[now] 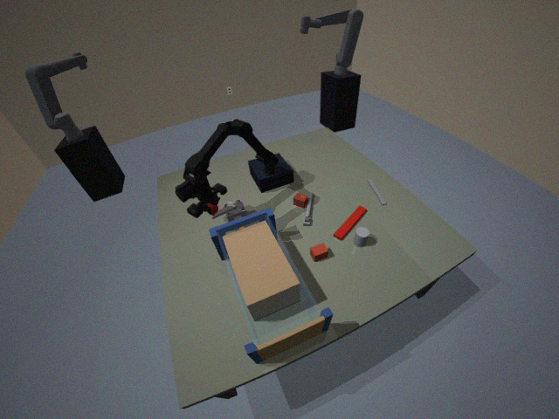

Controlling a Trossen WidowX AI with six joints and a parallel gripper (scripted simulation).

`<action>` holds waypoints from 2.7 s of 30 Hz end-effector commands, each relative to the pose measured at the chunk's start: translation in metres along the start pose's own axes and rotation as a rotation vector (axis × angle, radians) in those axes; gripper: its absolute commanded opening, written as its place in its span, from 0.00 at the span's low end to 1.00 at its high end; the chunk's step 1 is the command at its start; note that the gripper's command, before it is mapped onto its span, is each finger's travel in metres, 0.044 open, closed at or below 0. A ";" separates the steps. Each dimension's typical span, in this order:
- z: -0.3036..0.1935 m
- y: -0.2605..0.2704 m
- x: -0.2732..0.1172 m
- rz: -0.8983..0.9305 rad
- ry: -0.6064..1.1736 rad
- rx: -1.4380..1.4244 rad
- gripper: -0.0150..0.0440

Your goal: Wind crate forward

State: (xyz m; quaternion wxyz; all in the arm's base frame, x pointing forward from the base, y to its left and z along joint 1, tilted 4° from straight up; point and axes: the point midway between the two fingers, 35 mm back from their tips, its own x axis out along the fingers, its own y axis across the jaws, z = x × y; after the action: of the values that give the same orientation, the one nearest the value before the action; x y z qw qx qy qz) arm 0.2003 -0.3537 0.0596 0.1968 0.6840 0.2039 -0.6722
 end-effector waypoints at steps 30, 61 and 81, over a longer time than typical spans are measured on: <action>-0.052 0.006 -0.003 0.012 0.037 -0.018 0.25; -0.084 -0.003 -0.004 0.011 0.040 -0.018 0.25; -0.102 -0.014 -0.005 0.011 0.041 -0.018 0.25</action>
State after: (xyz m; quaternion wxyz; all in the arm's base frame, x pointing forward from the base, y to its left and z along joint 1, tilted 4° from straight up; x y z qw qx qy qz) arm 0.2654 -0.3083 0.0639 0.2029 0.6907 0.1896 -0.6677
